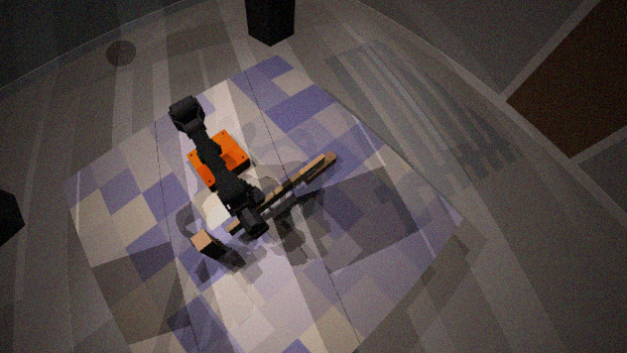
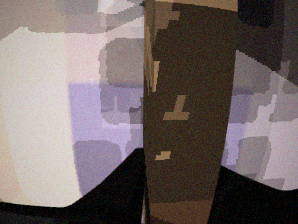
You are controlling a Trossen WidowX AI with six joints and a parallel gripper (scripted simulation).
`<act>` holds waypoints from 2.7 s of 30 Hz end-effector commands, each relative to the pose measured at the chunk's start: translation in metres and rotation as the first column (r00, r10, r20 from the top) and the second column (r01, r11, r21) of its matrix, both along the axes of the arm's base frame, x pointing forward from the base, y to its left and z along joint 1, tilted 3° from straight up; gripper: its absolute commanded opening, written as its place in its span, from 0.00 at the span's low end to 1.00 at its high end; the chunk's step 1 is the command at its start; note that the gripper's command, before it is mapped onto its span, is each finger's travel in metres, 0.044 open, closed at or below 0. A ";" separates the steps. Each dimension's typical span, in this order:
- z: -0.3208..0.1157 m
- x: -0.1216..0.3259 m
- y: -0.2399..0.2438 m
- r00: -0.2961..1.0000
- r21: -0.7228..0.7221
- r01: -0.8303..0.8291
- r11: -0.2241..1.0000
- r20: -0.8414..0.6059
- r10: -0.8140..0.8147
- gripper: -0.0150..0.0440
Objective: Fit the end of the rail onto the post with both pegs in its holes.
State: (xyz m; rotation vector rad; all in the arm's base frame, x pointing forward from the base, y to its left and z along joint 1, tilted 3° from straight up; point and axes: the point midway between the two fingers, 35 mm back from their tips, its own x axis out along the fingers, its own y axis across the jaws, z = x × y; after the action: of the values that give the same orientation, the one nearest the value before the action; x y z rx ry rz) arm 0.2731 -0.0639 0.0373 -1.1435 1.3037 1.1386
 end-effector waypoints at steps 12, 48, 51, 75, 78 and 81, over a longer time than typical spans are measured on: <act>0.001 0.002 0.000 1.000 0.000 0.000 1.000 0.006 0.000 0.25; 0.001 0.003 0.000 1.000 0.000 0.000 1.000 0.007 0.000 0.25; 0.001 0.003 -0.001 1.000 0.000 0.000 1.000 0.006 0.000 0.25; 0.001 0.000 -0.007 1.000 -0.001 0.000 1.000 0.006 0.000 0.25; 0.001 0.000 -0.008 1.000 -0.001 0.000 1.000 0.006 0.000 0.25; 0.001 0.000 -0.009 1.000 -0.001 0.000 1.000 0.006 0.000 0.25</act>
State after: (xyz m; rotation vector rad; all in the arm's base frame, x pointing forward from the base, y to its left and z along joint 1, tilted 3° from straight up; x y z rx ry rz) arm 0.2723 -0.0716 0.0375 -1.1409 1.3028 1.1351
